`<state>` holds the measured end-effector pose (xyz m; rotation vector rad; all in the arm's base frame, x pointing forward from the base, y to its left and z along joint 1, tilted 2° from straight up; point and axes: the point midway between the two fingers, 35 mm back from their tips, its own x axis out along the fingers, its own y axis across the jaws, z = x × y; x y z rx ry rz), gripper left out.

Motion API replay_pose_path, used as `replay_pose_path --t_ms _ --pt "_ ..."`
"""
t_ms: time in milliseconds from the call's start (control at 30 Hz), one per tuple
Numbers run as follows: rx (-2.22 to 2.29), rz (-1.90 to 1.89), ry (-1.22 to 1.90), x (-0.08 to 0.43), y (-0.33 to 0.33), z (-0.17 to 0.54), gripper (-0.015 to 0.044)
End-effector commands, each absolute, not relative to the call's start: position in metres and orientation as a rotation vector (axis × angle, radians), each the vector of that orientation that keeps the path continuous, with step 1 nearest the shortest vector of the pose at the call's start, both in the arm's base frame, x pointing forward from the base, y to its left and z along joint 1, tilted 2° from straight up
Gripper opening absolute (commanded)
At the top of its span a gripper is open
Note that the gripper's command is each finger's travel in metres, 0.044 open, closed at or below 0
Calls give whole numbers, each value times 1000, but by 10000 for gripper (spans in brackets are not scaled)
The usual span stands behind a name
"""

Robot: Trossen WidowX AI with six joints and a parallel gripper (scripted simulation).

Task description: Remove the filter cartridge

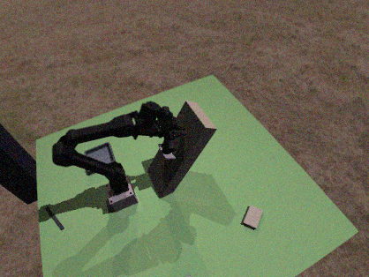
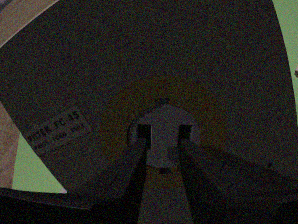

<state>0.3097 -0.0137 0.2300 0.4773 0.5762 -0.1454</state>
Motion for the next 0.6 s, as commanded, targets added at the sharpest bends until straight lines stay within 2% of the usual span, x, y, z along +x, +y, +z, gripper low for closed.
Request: replay_pose_path --t_ms 0,567 --pt "483 -151 579 311 -14 227 95" --pt "483 -151 579 311 -15 229 95"
